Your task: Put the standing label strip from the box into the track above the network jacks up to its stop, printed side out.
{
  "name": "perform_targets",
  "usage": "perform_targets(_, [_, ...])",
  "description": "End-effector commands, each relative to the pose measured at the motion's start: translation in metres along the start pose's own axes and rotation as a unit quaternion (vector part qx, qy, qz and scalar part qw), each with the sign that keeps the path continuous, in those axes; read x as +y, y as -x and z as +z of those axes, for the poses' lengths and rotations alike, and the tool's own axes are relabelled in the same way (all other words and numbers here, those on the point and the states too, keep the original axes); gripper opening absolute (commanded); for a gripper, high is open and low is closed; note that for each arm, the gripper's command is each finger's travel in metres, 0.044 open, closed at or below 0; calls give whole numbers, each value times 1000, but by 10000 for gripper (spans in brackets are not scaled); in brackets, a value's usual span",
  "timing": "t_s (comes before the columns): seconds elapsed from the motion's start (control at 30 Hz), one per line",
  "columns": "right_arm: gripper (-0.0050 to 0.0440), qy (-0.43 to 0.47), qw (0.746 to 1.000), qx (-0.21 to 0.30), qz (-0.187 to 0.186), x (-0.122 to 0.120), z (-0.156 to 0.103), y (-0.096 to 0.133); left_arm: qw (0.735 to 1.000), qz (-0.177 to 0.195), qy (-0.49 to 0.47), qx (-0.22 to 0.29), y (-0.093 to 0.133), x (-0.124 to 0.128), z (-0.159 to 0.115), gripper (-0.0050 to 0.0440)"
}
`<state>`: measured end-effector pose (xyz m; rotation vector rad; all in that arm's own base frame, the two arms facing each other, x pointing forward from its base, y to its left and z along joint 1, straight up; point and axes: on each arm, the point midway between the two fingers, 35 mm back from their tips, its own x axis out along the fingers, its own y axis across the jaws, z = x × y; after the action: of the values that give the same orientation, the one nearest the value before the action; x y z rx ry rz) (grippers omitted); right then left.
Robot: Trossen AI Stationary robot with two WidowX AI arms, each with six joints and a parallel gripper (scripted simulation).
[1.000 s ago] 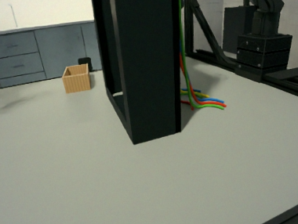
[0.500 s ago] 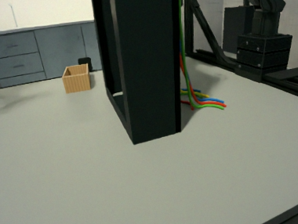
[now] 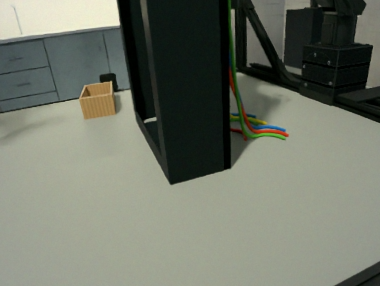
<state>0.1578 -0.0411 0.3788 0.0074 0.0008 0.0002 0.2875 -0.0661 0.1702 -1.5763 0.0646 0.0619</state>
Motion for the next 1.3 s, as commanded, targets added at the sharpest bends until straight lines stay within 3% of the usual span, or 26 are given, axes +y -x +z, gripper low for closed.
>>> perform_targets(0.0, [440,6,1000,-1,0,2,4,0,1000,0,-4,0,2,1,8,-50])
perform_targets(0.37, [440,6,1000,-1,0,2,4,0,1000,1,-4,0,4,3,22,-50])
perform_targets(0.77, [440,6,1000,-1,0,2,4,0,1000,-8,1,0,1,-9,13,-50])
perform_targets(1.27, [440,6,1000,-1,0,2,4,0,1000,1,0,0,18,6,16,-50])
